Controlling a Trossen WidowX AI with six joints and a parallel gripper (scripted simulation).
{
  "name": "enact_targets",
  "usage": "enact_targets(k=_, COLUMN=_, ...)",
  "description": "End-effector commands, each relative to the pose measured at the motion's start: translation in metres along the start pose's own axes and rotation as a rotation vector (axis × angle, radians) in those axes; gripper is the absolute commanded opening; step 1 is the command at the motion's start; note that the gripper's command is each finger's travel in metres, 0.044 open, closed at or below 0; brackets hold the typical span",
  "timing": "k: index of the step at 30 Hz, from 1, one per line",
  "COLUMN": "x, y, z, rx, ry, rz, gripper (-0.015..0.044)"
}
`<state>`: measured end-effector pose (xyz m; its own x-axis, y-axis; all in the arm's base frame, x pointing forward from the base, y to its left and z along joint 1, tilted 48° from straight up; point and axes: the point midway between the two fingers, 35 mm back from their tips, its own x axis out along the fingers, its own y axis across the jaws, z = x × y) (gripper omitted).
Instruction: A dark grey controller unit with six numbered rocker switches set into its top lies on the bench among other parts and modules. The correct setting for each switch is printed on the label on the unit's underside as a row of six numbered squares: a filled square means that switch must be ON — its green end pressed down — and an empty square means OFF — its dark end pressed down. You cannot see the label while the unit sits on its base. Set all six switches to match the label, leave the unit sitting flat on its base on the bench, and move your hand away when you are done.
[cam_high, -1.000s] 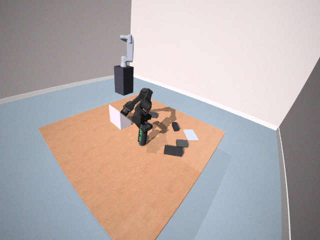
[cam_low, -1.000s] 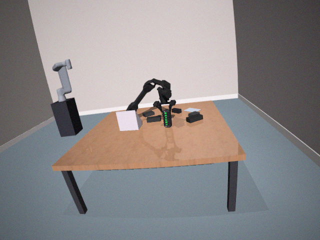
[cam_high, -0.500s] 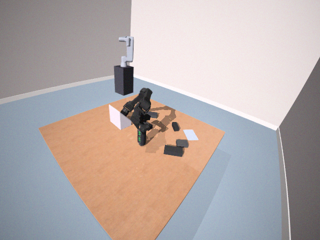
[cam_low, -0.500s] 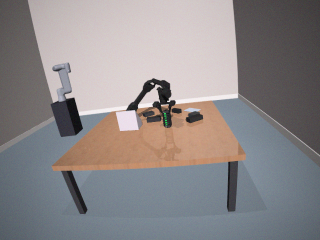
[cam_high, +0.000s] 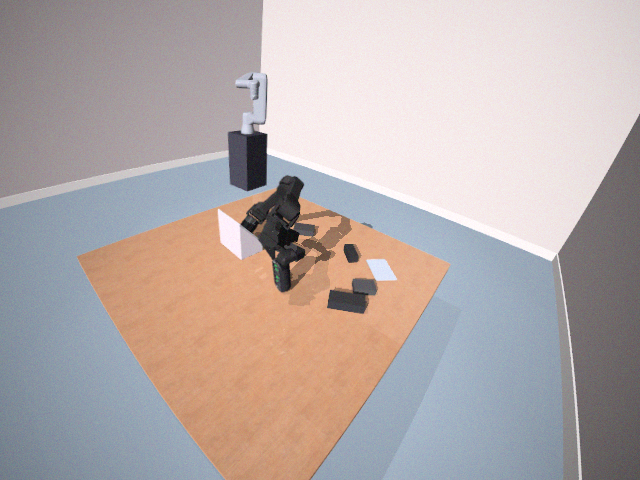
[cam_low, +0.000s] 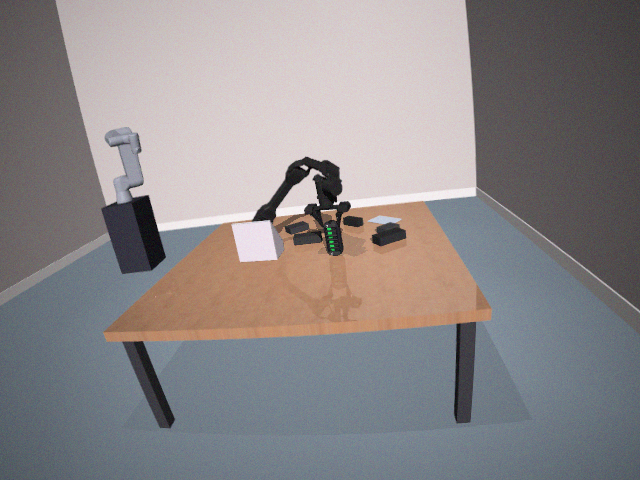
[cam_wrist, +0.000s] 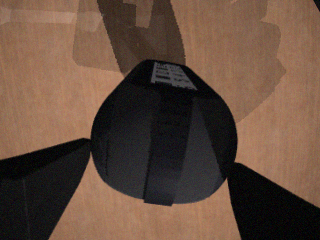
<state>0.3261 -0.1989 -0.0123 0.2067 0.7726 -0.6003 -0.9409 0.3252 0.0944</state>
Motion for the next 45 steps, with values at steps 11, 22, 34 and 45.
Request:
enact_targets(k=11, x=0.006, y=0.001, z=-0.013, rx=0.004, ry=0.036, rz=0.013, gripper=0.0338)
enact_targets(k=22, x=0.007, y=0.001, z=-0.021, rx=0.004, ry=0.062, rz=0.013, gripper=0.0338)
enact_targets(k=34, x=0.008, y=0.001, z=-0.030, rx=0.004, ry=0.090, rz=0.013, gripper=0.0338)
enact_targets(k=45, x=0.011, y=0.001, z=-0.038, rx=0.003, ry=0.105, rz=0.013, gripper=0.0338)
